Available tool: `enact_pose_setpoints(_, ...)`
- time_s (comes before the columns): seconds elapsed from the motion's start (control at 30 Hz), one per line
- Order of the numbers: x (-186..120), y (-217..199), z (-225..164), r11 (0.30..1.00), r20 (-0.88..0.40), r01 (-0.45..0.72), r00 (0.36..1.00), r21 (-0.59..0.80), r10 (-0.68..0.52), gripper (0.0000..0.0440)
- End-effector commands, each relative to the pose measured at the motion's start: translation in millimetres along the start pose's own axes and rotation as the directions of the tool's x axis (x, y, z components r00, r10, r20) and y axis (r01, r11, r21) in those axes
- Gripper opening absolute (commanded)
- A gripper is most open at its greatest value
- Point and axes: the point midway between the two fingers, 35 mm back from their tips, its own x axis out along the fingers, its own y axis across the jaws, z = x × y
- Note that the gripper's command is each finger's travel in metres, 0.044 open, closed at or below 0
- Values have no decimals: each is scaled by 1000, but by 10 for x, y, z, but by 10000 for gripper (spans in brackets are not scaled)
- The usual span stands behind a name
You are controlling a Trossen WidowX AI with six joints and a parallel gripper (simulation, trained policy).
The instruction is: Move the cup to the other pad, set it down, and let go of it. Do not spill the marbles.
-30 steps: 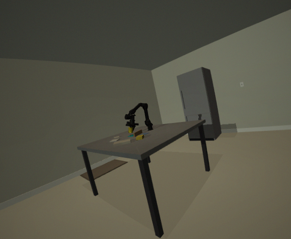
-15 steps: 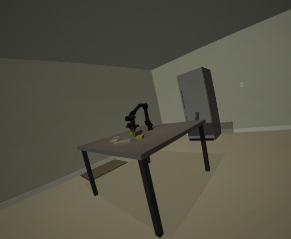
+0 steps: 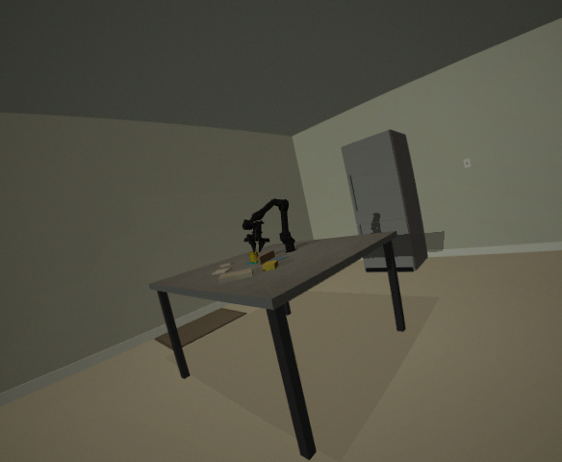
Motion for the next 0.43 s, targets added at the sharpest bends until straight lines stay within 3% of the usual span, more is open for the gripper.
enact_pose_setpoints(0.0, -91, 5, 12, 1000, -6, -22, 1000, 20, 22, 230)
enact_pose_setpoints(0.23, -324, 37, 68, 996, -3, -75, 997, 48, 75, 273)
enact_pose_setpoints(0.4, -485, 63, 128, 992, 2, -103, 995, 76, 103, 371)
